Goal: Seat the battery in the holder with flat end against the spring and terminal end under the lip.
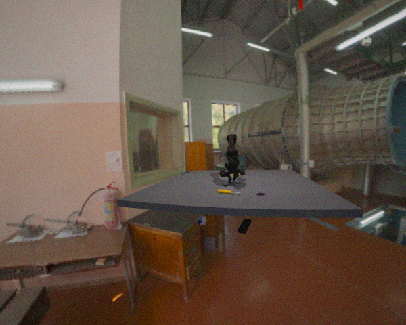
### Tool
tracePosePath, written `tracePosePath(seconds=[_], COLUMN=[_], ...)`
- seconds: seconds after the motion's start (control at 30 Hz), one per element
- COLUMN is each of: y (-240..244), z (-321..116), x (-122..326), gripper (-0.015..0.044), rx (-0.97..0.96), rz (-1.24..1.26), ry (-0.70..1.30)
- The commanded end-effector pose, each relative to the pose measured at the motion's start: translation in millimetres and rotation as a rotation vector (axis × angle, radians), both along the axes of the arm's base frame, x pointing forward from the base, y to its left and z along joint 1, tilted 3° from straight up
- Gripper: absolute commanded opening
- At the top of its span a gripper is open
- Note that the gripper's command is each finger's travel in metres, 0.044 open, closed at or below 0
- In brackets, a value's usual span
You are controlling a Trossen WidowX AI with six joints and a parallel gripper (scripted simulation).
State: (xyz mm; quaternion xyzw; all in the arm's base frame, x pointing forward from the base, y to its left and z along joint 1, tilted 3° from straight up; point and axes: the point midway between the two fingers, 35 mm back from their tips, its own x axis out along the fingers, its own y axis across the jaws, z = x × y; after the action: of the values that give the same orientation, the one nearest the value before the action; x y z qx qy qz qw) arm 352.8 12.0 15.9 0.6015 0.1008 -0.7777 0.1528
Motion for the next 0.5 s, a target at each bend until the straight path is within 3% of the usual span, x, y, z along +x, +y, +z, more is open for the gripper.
tracePosePath(seconds=[0.0, 0.47], y=[2.3, 1.3], z=[-1.5, -2.7], x=[6.3, 4.2], gripper=[0.0083, 0.0083], rx=[0.02, 0.044], rz=[0.002, 0.007], ry=[-0.042, -0.099])
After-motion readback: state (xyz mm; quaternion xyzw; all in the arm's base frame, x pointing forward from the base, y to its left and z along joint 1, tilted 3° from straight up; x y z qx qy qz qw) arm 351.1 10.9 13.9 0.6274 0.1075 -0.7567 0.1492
